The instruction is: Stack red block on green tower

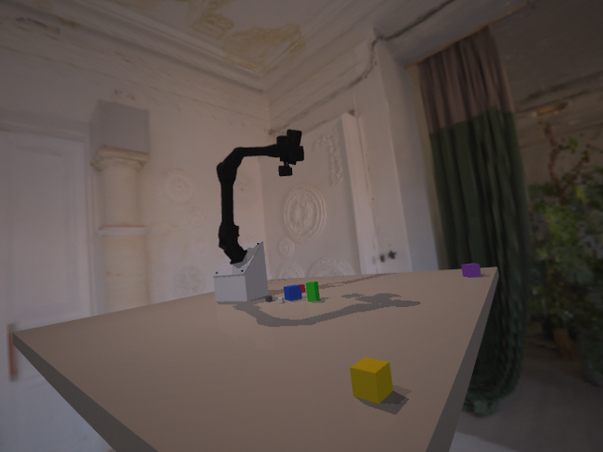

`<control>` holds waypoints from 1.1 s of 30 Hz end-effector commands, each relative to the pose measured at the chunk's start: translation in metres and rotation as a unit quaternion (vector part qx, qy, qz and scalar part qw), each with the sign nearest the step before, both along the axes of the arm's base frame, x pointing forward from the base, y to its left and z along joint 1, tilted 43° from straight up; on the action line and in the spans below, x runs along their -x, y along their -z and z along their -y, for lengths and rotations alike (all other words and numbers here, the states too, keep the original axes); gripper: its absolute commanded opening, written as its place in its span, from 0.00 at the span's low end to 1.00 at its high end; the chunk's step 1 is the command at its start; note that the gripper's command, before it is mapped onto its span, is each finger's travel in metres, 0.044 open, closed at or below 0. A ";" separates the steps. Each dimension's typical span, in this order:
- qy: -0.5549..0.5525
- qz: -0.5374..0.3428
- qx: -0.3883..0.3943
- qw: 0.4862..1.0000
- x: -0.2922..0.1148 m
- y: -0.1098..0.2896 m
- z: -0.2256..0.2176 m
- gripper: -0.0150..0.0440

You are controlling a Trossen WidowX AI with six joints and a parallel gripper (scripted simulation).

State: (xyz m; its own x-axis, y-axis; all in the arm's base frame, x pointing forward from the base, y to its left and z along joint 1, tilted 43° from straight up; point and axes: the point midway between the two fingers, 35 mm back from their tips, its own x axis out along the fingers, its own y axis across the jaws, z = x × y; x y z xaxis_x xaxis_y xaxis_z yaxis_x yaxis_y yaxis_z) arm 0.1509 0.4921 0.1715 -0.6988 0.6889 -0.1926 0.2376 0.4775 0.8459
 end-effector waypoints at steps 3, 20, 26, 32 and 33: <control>0.035 0.006 0.037 0.999 -0.012 0.021 0.004 1.00; 0.295 0.111 0.471 0.824 -0.099 0.235 0.169 1.00; 0.332 0.152 0.609 0.704 -0.101 0.276 0.262 1.00; 0.332 0.199 0.724 0.571 -0.089 0.293 0.356 1.00; 0.328 0.208 0.741 0.548 -0.086 0.293 0.370 1.00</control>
